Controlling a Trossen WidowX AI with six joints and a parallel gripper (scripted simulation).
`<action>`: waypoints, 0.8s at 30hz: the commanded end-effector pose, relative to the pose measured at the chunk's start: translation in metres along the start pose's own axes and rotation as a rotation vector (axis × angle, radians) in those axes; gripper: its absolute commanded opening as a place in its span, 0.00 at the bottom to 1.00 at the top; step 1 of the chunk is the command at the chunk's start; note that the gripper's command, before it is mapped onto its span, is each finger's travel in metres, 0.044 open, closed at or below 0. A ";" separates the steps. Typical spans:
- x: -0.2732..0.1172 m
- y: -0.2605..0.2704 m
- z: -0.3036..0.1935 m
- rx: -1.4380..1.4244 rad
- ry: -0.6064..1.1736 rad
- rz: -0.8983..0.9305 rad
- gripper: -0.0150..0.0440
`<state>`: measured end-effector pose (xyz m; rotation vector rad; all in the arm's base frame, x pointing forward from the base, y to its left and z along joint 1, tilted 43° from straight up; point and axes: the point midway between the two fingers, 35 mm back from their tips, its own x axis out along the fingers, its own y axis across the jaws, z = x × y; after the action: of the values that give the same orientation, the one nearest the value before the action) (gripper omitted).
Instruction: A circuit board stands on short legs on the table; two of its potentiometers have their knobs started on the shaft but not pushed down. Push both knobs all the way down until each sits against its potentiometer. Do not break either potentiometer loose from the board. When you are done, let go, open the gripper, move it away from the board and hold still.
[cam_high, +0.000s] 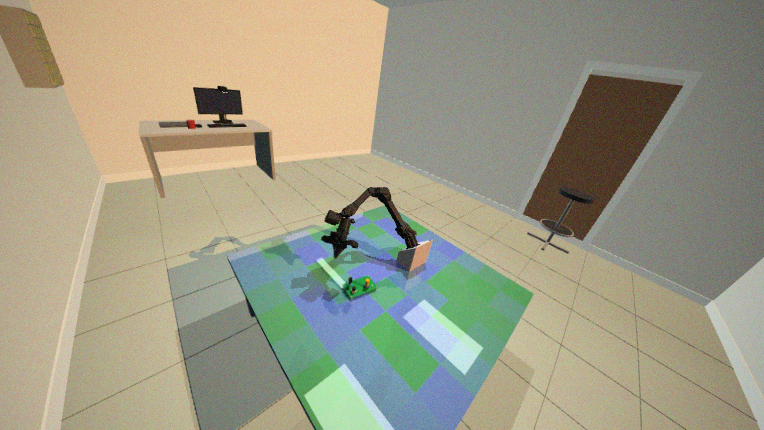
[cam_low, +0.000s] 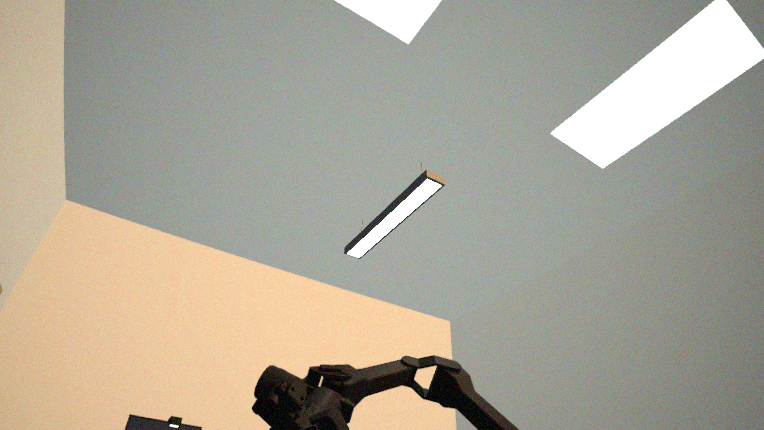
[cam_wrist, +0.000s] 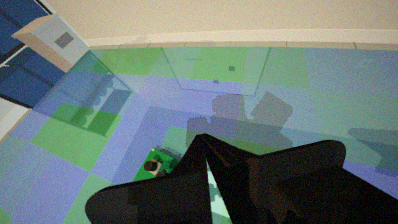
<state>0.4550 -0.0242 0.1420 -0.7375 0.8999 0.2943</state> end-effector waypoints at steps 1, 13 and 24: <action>0.011 0.016 -0.005 0.080 0.075 0.022 0.25; 0.039 0.081 -0.029 0.338 0.380 0.009 0.25; 0.047 0.133 -0.053 0.502 0.630 -0.176 0.25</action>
<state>0.3882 0.0284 0.0291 -0.4317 1.4095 -0.2557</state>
